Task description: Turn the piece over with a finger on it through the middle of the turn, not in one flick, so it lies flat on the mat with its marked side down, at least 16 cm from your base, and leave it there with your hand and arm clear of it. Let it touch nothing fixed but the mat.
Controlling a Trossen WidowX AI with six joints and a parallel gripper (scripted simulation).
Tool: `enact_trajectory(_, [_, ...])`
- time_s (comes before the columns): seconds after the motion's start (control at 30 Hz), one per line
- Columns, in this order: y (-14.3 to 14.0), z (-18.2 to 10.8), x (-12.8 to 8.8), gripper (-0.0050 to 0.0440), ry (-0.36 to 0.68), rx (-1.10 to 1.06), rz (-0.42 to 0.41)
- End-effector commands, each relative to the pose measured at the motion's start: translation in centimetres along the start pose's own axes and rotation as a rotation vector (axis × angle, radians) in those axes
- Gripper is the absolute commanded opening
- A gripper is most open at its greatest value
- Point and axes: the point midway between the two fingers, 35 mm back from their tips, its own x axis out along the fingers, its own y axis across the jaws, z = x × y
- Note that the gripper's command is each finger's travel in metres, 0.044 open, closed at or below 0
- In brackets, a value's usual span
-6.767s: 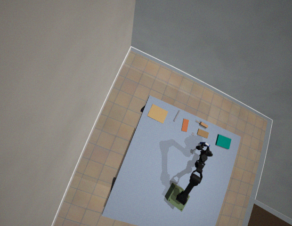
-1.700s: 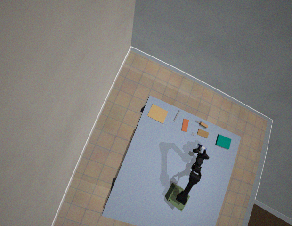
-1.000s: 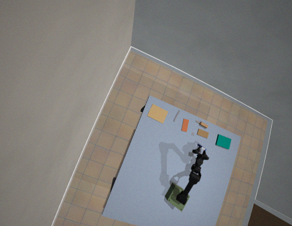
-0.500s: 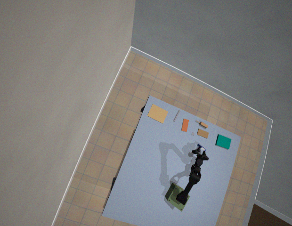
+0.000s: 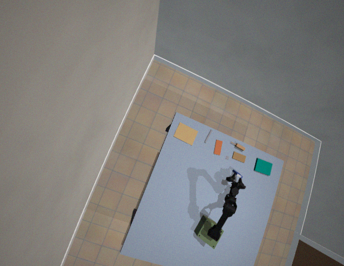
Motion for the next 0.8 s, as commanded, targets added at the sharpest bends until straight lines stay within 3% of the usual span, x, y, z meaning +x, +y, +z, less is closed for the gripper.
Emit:
enact_trajectory(0.0, [0.01, -0.63, -0.36, 0.0000, 0.018, 0.001, -0.001])
enact_trajectory(0.77, [0.00, -0.58, -0.44, 0.0000, 0.003, 0.000, 0.001])
